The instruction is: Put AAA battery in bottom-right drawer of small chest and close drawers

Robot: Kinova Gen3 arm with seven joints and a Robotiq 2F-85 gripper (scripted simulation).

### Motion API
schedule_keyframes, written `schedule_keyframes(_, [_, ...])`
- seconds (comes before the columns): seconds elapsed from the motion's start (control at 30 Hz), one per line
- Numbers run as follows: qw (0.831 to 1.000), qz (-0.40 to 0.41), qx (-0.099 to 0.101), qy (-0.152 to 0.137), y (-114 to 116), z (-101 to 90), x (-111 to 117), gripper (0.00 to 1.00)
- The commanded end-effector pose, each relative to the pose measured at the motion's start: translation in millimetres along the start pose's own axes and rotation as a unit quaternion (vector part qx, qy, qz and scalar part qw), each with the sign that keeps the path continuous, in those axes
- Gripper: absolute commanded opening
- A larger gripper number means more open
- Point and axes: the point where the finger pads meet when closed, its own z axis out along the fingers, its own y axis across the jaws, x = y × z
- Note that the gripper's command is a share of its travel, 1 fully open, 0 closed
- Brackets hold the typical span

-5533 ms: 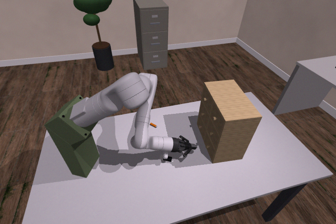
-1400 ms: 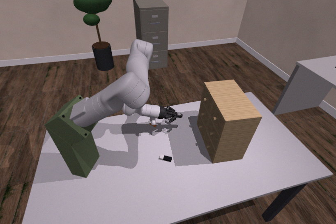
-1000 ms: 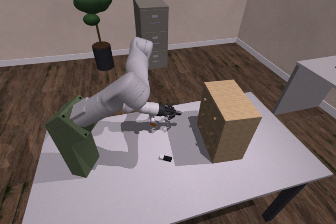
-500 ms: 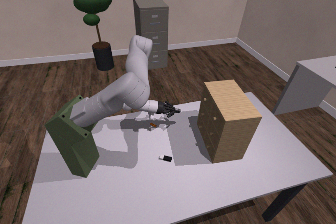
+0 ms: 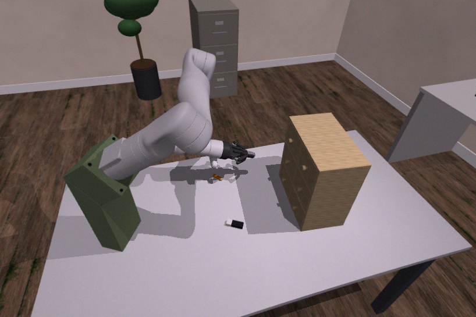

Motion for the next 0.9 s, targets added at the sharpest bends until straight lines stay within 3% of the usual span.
schedule_keyframes(0.0, [1.000,0.001,-0.001,-0.001,1.9,-0.3,-1.3,0.00])
schedule_keyframes(0.87, [1.000,0.001,0.000,0.001,4.3,-1.3,-2.1,0.00])
